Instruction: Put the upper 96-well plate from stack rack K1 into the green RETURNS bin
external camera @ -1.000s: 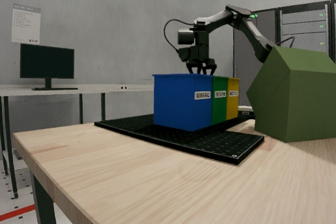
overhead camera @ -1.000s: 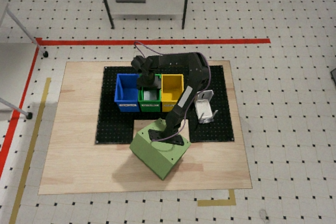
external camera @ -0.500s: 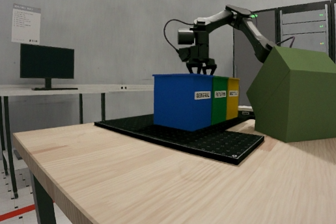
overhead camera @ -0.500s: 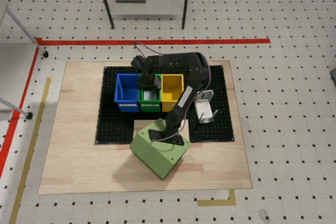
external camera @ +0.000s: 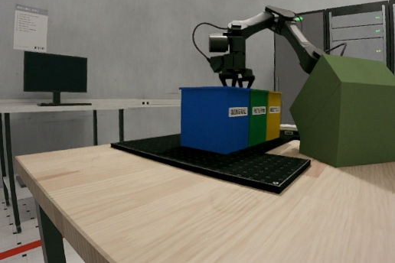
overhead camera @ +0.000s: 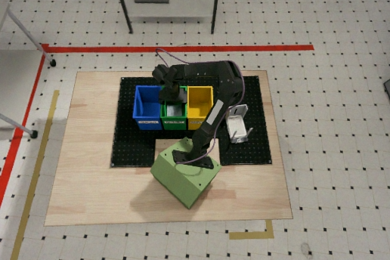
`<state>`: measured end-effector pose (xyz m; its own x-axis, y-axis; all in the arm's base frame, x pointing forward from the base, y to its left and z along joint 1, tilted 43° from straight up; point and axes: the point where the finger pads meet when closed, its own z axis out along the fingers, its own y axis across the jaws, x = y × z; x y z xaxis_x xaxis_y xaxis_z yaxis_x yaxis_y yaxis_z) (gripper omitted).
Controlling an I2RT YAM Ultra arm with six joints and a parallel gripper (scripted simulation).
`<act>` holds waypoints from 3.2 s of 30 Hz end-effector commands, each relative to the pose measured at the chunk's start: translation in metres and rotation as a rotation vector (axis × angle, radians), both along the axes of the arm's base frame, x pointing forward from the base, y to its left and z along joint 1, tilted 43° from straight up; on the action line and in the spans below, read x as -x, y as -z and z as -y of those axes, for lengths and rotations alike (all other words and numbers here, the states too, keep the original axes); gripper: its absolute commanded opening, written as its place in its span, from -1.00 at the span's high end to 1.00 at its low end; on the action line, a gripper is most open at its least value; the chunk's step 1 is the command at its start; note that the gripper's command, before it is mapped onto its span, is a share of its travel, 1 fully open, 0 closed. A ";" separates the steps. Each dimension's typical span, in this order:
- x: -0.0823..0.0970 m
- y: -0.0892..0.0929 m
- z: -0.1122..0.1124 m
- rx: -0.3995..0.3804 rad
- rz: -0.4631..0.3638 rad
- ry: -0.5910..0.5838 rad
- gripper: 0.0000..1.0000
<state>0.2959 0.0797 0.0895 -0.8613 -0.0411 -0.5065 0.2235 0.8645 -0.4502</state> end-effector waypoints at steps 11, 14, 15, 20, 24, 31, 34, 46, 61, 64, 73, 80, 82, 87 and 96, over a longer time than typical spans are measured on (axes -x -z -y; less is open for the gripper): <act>-0.001 -0.003 -0.005 -0.011 0.016 -0.011 -0.99; -0.001 -0.003 -0.005 -0.011 0.016 -0.011 -0.65; -0.001 -0.003 -0.005 -0.011 0.016 -0.011 -0.65; -0.001 -0.003 -0.005 -0.011 0.016 -0.011 -0.65; -0.001 -0.003 -0.005 -0.011 0.016 -0.011 -0.65; -0.001 -0.003 -0.005 -0.011 0.016 -0.011 -0.65; -0.001 -0.003 -0.005 -0.011 0.016 -0.011 -0.65; -0.001 -0.003 -0.005 -0.011 0.016 -0.011 -0.65; -0.001 -0.012 -0.010 -0.027 0.035 -0.015 -0.65; 0.000 -0.018 -0.013 -0.029 0.041 -0.015 -0.65; 0.005 -0.027 -0.018 -0.027 0.044 -0.015 -0.65; 0.011 -0.036 -0.023 -0.026 0.044 -0.015 -0.65; 0.013 -0.038 -0.025 -0.027 0.044 -0.015 -0.65; 0.015 -0.041 -0.027 -0.025 0.042 -0.015 -0.65; 0.023 -0.051 -0.035 -0.023 0.037 -0.016 -0.65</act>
